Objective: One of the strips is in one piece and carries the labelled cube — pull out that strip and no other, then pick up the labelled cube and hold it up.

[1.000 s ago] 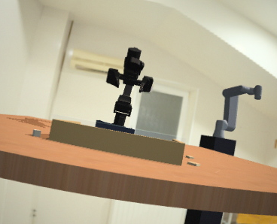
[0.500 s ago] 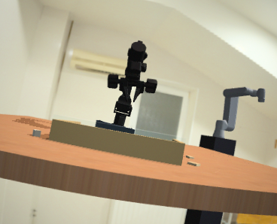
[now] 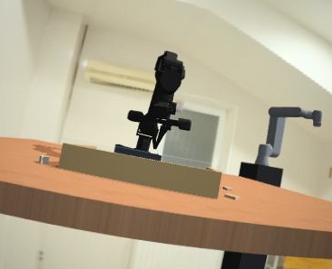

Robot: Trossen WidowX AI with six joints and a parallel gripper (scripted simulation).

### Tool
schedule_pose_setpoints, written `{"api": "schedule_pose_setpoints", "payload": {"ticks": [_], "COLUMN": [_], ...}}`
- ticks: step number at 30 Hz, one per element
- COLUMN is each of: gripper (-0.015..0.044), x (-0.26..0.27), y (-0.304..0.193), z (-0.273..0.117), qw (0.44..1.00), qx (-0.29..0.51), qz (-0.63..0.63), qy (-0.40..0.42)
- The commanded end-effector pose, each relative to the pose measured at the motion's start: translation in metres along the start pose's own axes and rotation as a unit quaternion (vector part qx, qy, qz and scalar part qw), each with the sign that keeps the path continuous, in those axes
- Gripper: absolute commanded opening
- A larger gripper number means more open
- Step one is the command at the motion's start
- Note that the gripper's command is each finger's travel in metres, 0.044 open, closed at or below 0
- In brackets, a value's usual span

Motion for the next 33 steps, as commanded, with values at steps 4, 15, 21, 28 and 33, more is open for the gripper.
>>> {"api": "schedule_pose_setpoints", "payload": {"ticks": [4,15,21,28,33], "gripper": [0.0000,0.0000,0.0000,0.0000,0.0000], "x": [0.001,0.001,0.001,0.001,0.001], "y": [0.003,0.004,0.004,0.004,0.004], "z": [0.005,0.023,0.033,0.045,0.053], "qw": [1.000,1.000,1.000,1.000,1.000], "qx": [0.003,0.003,0.003,0.003,0.003], "qz": [0.004,0.004,0.004,0.004,0.004], "qy": [-0.004,-0.004,-0.004,-0.004,-0.004]}}
Point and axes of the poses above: the point midway between the two fingers, 35 mm back from their tips, its own z axis out along the fingers, its own x axis across the jaws, y = z × x, the point moved 2 cm from there along -z, back along the fingers, and after that the axes turned 3 degrees about z, right-handed, at the moved point
